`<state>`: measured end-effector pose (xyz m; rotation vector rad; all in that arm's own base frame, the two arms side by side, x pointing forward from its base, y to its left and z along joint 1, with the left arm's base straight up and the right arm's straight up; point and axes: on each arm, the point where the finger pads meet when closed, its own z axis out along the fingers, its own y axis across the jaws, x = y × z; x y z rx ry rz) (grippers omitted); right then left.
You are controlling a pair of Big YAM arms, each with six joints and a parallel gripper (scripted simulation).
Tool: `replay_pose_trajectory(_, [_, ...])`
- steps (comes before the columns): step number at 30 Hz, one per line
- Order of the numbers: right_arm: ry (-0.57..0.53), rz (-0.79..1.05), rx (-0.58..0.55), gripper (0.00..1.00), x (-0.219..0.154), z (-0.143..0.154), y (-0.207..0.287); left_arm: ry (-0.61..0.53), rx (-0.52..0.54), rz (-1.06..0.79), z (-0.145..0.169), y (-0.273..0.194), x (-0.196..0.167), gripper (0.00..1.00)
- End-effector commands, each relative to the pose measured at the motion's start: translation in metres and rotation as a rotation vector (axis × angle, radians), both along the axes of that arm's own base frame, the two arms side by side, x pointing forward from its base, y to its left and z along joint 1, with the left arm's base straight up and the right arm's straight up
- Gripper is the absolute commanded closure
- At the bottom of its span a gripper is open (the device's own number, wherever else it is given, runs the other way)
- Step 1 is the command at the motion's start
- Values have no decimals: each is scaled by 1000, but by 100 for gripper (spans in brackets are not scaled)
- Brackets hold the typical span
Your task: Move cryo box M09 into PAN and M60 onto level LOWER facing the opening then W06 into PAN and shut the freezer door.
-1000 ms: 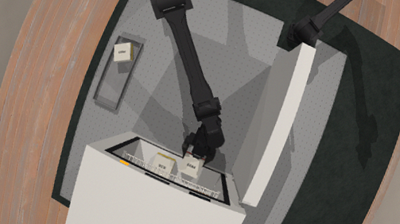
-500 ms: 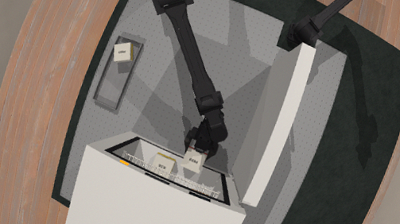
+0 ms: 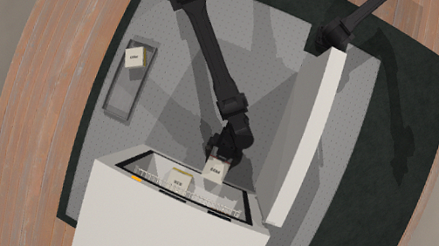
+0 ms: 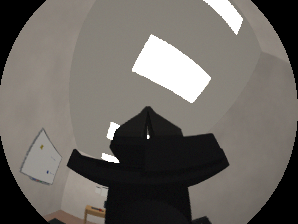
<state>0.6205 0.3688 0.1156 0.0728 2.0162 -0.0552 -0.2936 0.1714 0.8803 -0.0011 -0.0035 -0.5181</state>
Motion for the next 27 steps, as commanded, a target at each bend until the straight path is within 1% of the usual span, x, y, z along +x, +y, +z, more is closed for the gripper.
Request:
replay_pose_trajectory(1, [-54, -1, 50, 23, -4, 29, 8, 28, 17, -11, 4, -8, 14, 100])
replay_pose_trajectory(15, [-53, 0, 50, 23, -24, 28, 10, 28, 17, -11, 4, -8, 14, 100])
replay_pose_trajectory(16, [-34, 0, 33, 23, -26, 11, 10, 28, 17, -11, 4, -8, 14, 100])
replay_pose_trajectory(18, [-52, -1, 50, 23, -29, 28, 11, 28, 17, -11, 4, -8, 14, 100])
replay_pose_trajectory(27, [-51, -1, 50, 23, -44, 27, 12, 28, 17, -11, 4, -8, 14, 100])
